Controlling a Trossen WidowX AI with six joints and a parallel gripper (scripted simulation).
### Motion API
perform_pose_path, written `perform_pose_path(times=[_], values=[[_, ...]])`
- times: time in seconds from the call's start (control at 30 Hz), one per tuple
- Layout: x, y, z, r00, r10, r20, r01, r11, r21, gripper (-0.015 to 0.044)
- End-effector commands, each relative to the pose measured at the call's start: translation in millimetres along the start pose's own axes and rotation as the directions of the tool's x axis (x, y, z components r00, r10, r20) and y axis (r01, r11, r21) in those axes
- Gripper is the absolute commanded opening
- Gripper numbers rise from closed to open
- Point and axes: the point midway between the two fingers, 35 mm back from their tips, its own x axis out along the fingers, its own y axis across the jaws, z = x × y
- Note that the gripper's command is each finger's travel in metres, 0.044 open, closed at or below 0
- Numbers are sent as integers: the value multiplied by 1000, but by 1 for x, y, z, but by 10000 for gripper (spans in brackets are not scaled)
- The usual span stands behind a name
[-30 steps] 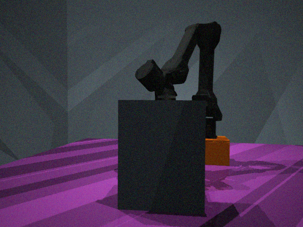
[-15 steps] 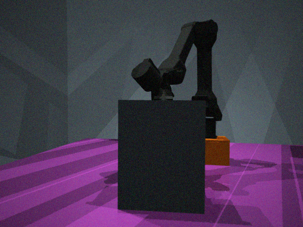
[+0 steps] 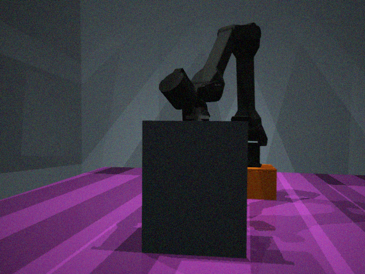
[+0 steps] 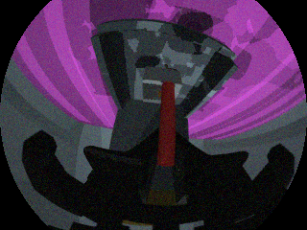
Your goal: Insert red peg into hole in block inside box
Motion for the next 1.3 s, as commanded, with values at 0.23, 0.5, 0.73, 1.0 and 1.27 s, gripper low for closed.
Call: perform_pose_path(times=[0.23,0.5,0.73,1.0,1.27], values=[[4,1,-6,1000,6,-3,-6,1000,3,0],[7,0,-9,1000,6,-4,-6,1000,3,0],[10,0,-12,1000,6,-4,-6,1000,3,0],[12,0,-14,1000,6,-5,-6,1000,3,0],[14,1,-17,1000,6,-5,-6,1000,3,0]])
